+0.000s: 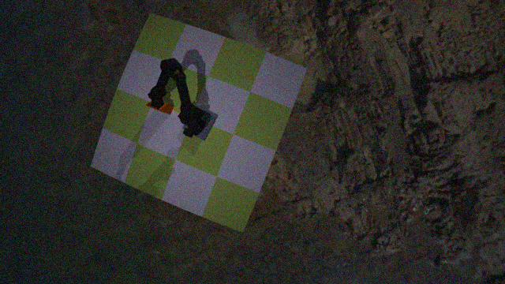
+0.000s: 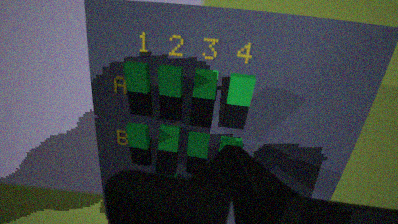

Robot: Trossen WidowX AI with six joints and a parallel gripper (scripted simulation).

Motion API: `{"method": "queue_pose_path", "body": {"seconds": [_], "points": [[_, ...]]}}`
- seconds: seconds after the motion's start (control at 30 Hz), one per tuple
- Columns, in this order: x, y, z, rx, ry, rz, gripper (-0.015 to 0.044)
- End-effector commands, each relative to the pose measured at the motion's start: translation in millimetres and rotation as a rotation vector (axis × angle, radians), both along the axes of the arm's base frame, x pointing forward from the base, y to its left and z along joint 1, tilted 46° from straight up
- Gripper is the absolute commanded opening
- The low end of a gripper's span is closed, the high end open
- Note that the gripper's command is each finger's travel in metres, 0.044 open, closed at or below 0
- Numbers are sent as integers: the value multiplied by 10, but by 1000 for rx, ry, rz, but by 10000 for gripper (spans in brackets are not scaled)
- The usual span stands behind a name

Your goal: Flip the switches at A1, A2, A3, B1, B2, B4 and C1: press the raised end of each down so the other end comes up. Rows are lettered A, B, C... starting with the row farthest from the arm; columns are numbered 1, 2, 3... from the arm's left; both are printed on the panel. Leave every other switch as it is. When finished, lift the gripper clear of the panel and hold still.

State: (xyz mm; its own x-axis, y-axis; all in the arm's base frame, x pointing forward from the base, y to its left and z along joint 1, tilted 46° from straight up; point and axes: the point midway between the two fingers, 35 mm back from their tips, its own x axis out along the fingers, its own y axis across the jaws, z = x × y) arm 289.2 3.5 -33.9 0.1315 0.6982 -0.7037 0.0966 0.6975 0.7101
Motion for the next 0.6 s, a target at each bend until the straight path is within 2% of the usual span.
{"method": "queue_pose_path", "body": {"seconds": [0.0, 0.57], "points": [[-5, 22, -15, 9, 6, -1, 0], [-2, 38, -30, 9, 6, -1, 0]]}}
